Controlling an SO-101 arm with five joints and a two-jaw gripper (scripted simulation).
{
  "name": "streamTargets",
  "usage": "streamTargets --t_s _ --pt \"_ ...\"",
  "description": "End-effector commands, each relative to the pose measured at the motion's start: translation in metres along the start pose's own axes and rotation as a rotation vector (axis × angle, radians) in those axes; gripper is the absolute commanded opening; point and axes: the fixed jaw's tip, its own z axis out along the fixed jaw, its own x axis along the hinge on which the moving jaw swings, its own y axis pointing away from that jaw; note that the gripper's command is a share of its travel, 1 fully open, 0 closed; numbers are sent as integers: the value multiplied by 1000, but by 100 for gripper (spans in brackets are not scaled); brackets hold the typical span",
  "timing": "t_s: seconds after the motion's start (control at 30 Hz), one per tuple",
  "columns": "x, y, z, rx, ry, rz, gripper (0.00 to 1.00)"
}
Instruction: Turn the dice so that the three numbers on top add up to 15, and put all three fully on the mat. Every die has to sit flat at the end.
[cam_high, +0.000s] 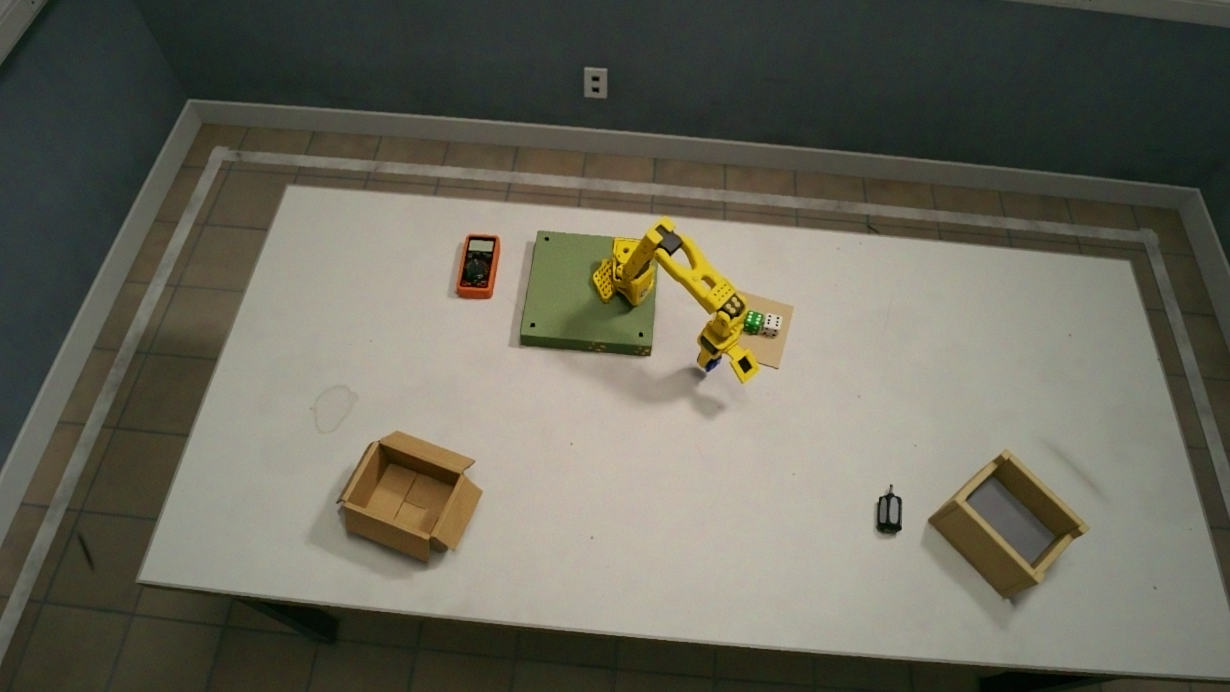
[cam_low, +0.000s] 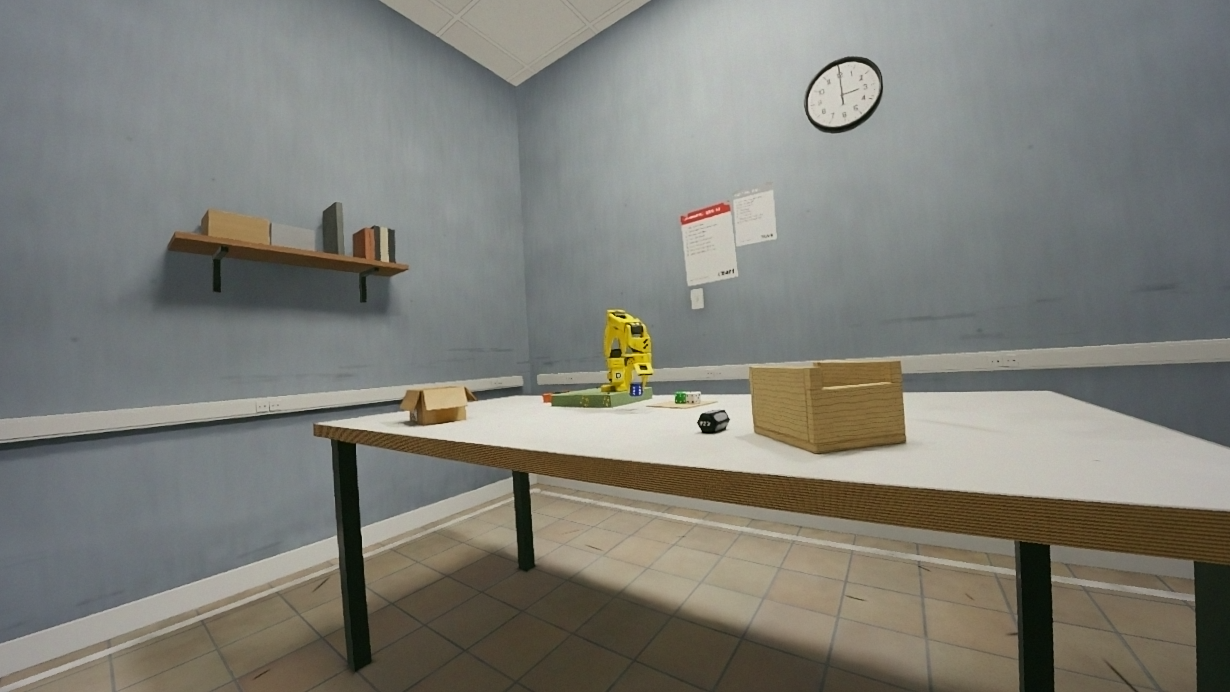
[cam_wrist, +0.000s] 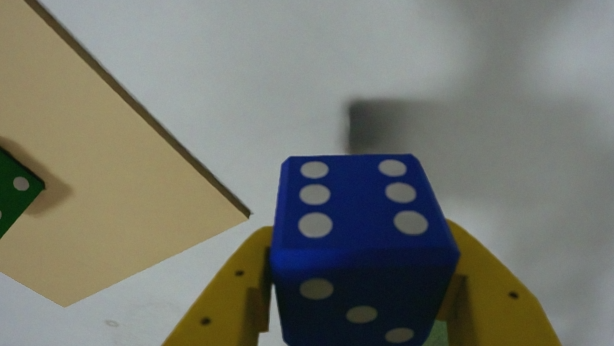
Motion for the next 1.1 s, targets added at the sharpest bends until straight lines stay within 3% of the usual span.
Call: streamTargets --t_s 0.0,0.2,0.6,1.07 --pt "4 20 -3 -1 -23 -85 0" --pt "11 35 -3 2 -24 -162 0" --pt "14 40 -3 3 -24 -193 0" --pt "44 83 -2 12 -25 -445 0"
